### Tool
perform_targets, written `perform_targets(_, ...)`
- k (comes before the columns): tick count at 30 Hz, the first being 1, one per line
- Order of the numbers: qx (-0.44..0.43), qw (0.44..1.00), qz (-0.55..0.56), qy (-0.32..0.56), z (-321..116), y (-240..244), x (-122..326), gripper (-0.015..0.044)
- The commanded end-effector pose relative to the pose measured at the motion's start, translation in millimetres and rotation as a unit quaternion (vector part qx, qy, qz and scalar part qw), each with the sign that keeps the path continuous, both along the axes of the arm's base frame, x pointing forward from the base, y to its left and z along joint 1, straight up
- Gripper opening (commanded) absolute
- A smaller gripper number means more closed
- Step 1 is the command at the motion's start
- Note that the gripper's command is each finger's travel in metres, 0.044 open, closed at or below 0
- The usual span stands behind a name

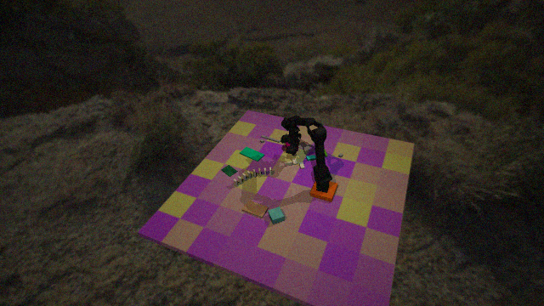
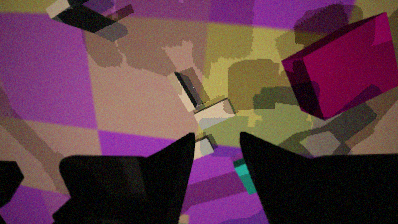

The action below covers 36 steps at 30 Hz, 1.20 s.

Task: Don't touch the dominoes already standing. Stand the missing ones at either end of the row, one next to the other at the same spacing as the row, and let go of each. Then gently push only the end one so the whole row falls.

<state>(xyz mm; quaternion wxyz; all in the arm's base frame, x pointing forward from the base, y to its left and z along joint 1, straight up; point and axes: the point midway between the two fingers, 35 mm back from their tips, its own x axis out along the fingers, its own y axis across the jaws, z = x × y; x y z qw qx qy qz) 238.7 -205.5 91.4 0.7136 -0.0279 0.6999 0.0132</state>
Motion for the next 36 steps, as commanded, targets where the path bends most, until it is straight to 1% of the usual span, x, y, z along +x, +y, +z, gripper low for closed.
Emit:
perform_targets(1,0.006,0.967,-0.253,-0.006,1.7,-8.4,3.3,0.0289)
perform_targets(4,0.009,0.919,-0.393,-0.009,1.8,-12.6,4.3,0.0368)
perform_targets(7,0.011,0.856,-0.516,-0.011,1.9,-16.5,5.1,0.044)
perform_targets(9,0.012,0.84,-0.543,-0.012,1.9,-17.4,5.3,0.044)
perform_targets(25,0.012,0.84,-0.543,-0.012,0.3,-17.5,5.4,0.044)
perform_targets(32,0.012,0.84,-0.543,-0.012,-57.3,-17.4,5.5,0.044)
perform_targets(36,0.012,0.84,-0.543,-0.012,-63.3,-18.3,6.6,0.044)
